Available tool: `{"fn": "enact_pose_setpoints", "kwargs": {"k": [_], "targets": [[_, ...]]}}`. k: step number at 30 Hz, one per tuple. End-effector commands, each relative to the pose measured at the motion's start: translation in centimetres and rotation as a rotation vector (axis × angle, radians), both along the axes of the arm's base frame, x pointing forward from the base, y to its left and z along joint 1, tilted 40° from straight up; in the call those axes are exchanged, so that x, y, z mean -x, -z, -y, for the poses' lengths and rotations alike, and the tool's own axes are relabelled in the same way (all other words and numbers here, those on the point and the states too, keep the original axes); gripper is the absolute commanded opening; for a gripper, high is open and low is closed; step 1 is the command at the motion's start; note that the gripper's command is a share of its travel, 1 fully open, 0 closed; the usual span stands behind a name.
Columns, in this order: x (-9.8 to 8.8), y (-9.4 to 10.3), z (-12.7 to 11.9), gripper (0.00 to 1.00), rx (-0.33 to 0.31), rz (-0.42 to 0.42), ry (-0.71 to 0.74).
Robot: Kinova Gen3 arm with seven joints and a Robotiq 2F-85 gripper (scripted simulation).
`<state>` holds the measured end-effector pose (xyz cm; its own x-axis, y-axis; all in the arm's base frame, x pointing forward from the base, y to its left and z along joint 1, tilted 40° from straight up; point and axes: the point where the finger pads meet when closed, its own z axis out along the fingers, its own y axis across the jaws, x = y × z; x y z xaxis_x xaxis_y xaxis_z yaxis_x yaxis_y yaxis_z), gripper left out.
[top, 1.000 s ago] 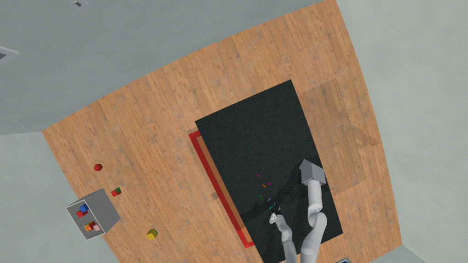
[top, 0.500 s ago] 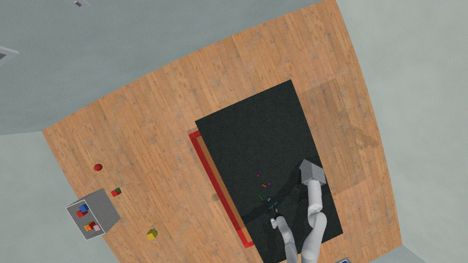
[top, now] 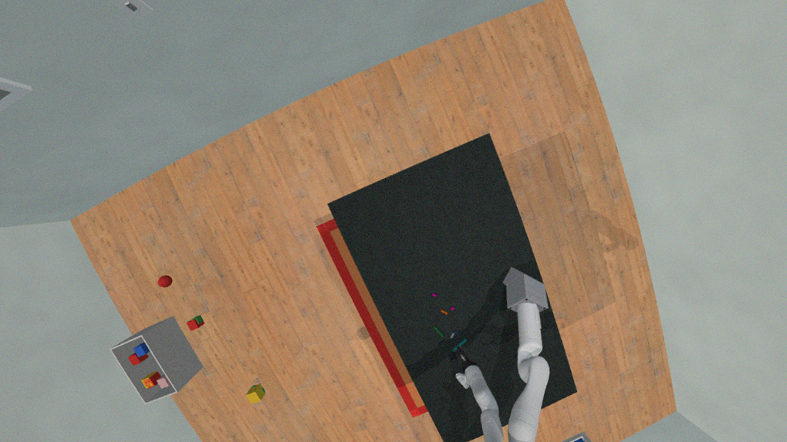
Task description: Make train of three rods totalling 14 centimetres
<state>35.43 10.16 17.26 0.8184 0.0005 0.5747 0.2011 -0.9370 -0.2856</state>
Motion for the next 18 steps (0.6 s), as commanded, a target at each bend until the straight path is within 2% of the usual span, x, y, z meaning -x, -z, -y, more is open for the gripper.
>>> {"fn": "enact_pose_setpoints", "kwargs": {"k": [1, 17, 18], "targets": [[0.04, -0.11, -0.19, 1.00, 0.017, 0.013, -0.025], [0.07, -0.23, -0.42, 1.00, 0.046, 0.036, -0.072], [0.07, -0.23, -0.42, 0.24, 0.046, 0.036, -0.072]]}}
